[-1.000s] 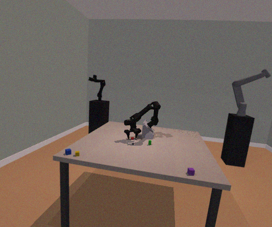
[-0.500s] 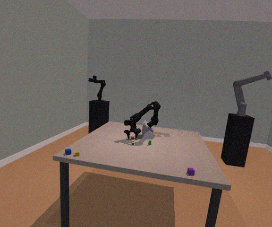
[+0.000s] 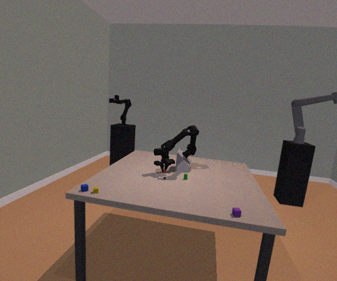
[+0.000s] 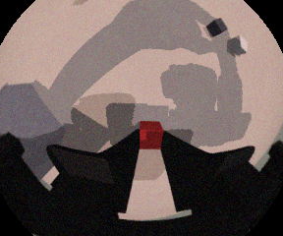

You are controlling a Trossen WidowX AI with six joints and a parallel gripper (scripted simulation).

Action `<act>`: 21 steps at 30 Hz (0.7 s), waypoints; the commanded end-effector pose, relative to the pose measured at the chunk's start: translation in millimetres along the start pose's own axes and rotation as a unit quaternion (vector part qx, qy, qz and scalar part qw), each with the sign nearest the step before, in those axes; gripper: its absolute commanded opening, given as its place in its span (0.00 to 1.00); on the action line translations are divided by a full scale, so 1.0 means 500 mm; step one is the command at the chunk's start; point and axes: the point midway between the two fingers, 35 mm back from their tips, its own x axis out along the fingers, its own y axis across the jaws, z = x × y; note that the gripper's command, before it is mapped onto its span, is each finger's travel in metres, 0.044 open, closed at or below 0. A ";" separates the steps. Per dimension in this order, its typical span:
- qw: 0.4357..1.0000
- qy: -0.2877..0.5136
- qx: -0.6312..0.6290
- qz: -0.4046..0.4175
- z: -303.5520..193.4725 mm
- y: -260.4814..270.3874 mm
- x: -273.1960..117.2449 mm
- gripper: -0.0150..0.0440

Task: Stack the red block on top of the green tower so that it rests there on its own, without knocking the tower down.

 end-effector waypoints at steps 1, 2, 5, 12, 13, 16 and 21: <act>1.000 -0.003 0.001 0.000 0.002 0.000 0.000 0.33; 1.000 -0.003 0.001 0.000 0.002 0.000 0.000 0.32; 1.000 -0.003 0.001 0.000 0.002 0.000 0.000 0.29; 1.000 -0.002 0.002 -0.001 0.000 -0.001 -0.051 0.25; 1.000 -0.002 0.002 -0.001 -0.001 -0.001 -0.062 0.25; 1.000 -0.002 0.002 -0.001 -0.001 -0.001 -0.087 0.25; 1.000 -0.002 0.002 -0.001 -0.002 -0.001 -0.130 0.25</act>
